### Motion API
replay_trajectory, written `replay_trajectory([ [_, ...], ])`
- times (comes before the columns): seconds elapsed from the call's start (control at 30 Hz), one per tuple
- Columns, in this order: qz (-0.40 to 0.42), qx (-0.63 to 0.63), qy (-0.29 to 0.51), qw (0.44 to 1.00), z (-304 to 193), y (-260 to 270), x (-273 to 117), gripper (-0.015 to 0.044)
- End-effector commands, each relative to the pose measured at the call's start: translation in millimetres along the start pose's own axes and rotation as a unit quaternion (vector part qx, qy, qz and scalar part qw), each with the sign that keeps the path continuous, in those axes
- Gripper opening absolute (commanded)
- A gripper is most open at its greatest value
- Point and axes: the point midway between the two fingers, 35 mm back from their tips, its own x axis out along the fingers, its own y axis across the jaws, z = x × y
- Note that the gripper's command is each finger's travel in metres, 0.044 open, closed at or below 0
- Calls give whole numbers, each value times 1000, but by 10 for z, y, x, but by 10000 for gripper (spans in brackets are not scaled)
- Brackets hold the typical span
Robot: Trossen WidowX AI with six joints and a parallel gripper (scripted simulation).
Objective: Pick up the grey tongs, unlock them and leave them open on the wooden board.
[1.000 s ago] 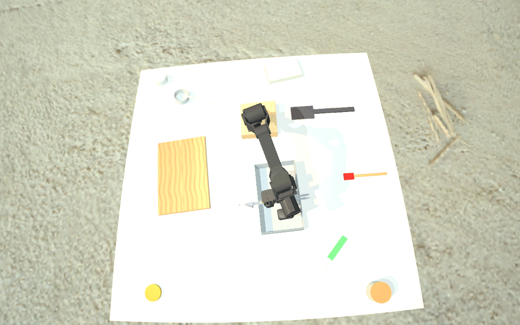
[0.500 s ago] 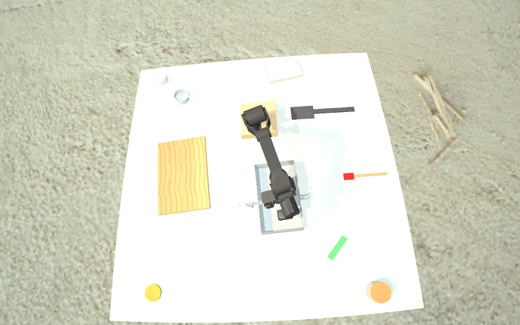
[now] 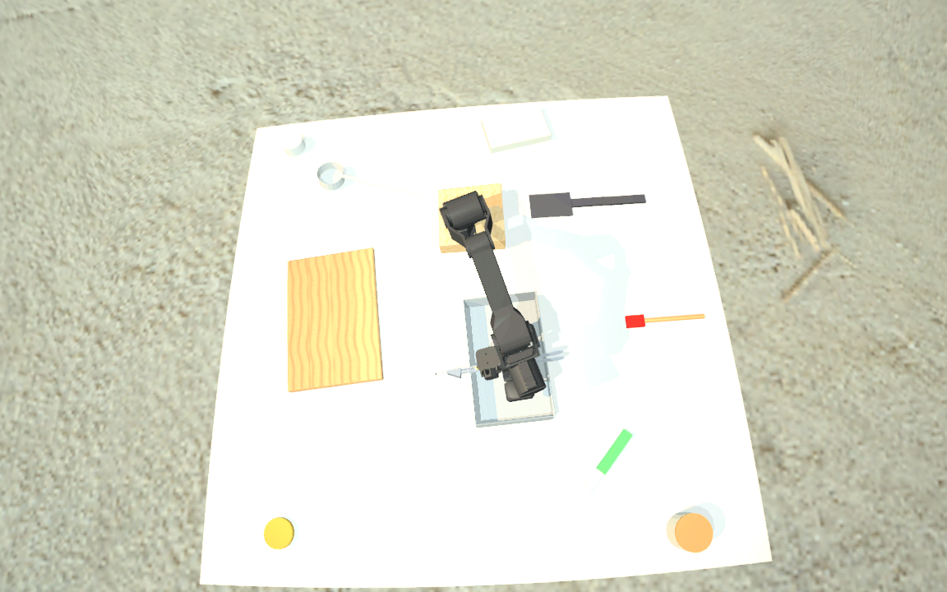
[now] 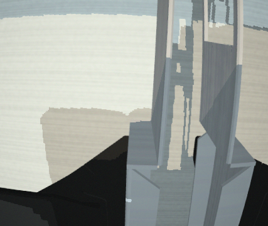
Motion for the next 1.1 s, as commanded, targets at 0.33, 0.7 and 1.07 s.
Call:
replay_trajectory([
  [0.33,0,0,0,1000,0,0,-5,-21],
  [0.7,0,0,-3,1000,-5,-1,-483,-150],
  [1.07,0,-10,0,1000,29,7,-468,-150],
])
